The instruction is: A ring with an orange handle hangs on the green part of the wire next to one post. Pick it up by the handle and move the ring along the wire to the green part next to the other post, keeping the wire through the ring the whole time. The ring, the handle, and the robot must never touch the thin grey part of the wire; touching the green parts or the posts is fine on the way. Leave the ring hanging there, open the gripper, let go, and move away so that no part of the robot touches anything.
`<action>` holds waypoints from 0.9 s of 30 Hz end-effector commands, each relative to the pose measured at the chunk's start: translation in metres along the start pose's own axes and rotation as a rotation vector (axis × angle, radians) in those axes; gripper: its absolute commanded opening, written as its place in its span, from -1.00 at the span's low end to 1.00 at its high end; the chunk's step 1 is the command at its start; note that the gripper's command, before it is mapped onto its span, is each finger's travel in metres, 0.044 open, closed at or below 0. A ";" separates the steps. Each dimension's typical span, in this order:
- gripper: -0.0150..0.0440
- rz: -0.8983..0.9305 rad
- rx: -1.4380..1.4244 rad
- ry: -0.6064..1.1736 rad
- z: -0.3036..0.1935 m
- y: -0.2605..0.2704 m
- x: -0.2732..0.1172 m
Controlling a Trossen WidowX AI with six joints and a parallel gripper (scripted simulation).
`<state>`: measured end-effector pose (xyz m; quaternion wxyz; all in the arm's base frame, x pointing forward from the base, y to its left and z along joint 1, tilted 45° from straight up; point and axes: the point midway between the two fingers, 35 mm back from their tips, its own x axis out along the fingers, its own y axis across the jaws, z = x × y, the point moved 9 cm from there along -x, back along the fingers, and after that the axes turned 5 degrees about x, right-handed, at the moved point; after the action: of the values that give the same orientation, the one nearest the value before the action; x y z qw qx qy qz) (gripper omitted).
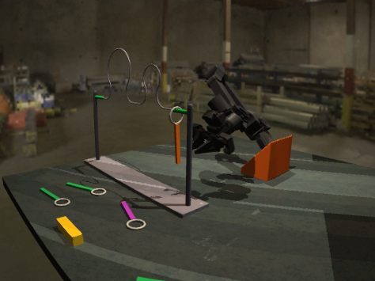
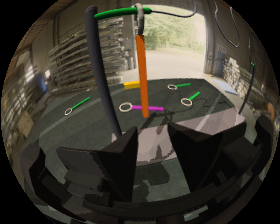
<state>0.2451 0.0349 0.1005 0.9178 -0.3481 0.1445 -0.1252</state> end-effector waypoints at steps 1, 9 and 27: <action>0.05 0.002 0.000 0.006 -0.002 0.000 -0.003; 0.05 0.002 0.000 0.006 -0.002 0.000 -0.003; 0.67 0.002 -0.004 0.000 -0.008 -0.001 -0.049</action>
<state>0.2157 0.0438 0.1055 0.9183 -0.3482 0.1411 -0.1245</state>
